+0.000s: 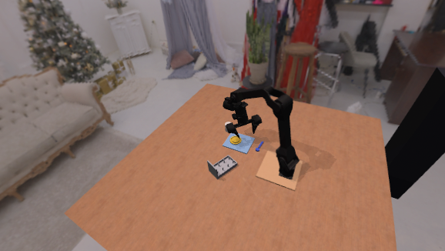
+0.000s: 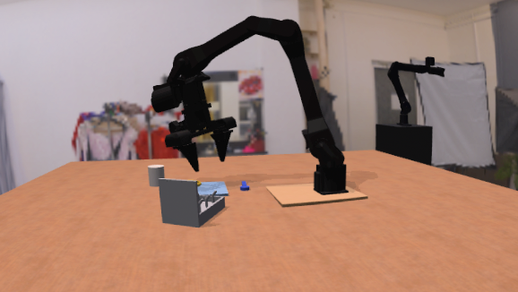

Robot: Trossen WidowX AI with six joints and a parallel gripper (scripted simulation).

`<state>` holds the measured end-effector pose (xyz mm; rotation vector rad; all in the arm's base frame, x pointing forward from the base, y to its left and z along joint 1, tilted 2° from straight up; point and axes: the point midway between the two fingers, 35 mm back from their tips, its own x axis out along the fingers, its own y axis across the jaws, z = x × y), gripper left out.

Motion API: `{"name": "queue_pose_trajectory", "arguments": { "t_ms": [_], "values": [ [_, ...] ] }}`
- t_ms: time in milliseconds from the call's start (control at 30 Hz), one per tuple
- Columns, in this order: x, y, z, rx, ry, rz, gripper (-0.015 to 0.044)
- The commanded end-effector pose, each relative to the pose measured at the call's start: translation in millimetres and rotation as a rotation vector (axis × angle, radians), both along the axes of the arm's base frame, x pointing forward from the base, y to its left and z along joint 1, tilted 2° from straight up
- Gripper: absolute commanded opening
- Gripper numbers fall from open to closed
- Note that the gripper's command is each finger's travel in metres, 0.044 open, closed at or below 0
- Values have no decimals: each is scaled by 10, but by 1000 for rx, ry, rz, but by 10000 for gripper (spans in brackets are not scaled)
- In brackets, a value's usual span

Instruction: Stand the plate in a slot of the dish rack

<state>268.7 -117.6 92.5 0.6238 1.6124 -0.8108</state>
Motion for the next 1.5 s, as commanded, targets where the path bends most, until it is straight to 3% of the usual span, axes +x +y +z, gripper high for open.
{"name": "queue_pose_trajectory", "arguments": {
  "t_ms": [0,733,1467],
  "values": [
    [93,31,42,16,-39,123,400],
    [505,236,139,65,-167,840,400],
    [522,227,-111,65,-168,846,400]
  ]
}}
